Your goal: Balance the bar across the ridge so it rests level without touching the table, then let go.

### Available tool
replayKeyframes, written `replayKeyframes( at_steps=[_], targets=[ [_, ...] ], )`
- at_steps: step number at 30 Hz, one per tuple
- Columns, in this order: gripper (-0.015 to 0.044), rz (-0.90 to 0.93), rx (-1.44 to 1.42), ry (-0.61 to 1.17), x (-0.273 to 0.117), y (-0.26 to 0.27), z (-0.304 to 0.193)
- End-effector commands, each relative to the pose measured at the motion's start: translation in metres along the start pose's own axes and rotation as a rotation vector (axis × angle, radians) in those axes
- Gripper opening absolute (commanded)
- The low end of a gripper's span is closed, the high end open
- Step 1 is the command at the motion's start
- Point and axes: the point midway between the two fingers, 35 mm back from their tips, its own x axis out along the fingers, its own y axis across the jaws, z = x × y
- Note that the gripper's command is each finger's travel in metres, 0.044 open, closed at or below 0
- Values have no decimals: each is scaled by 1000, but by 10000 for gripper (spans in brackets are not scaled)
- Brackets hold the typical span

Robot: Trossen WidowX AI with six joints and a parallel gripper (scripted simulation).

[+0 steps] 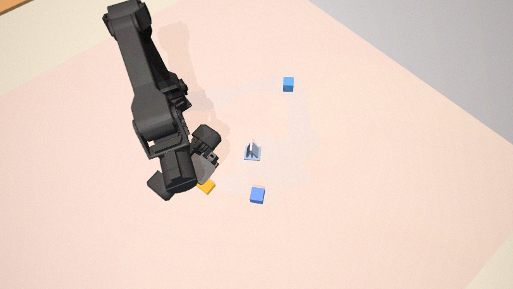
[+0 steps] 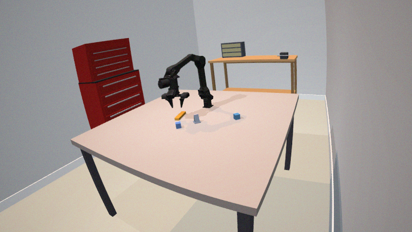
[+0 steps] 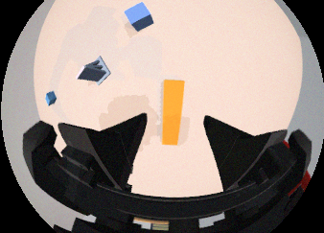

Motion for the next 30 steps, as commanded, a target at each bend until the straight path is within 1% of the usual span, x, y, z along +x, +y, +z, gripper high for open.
replayKeyframes(
  at_steps=[1,9,18,30],
  targets=[
    [315,5,11,18,6,1,-3],
    [315,5,11,19,46,1,-4],
    [315,5,11,19,50,1,-4],
    [315,5,11,19,69,1,-4]
  ],
)
